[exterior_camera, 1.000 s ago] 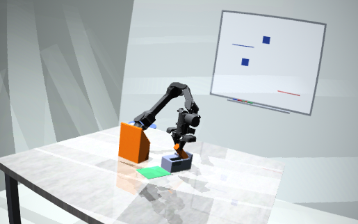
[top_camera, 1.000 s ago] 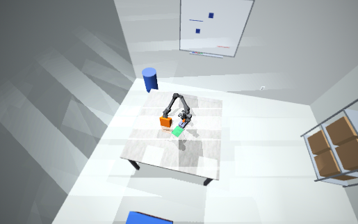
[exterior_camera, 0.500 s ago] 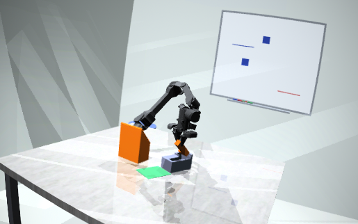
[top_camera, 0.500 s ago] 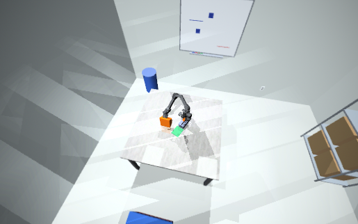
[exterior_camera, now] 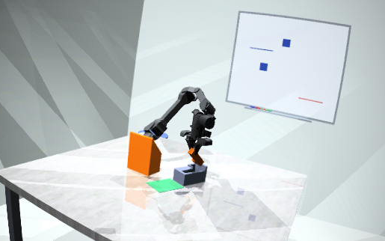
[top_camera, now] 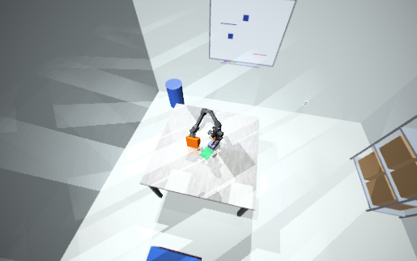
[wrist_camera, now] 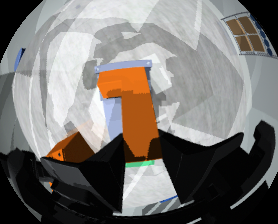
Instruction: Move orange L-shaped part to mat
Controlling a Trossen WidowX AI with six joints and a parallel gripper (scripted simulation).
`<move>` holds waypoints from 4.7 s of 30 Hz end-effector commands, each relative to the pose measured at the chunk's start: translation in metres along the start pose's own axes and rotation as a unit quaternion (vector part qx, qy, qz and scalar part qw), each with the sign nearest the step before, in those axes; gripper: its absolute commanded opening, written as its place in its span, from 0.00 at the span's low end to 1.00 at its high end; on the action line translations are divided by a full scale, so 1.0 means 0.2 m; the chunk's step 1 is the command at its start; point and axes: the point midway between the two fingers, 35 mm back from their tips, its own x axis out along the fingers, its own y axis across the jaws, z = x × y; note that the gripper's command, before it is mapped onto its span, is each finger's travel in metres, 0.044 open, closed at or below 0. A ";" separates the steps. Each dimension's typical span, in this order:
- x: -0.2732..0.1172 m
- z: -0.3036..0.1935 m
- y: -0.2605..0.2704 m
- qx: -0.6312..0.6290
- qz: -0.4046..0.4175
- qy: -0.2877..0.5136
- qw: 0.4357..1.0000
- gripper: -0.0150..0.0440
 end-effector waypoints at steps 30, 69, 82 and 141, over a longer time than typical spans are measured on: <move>0.00 -0.83 0.08 0.002 -0.001 0.007 1.000 0.25; 0.26 -0.84 0.08 0.001 -0.001 0.006 1.000 0.25; 0.36 -0.84 0.08 0.001 -0.001 0.006 1.000 0.25; -0.01 -0.85 0.06 0.002 -0.011 0.009 1.000 0.93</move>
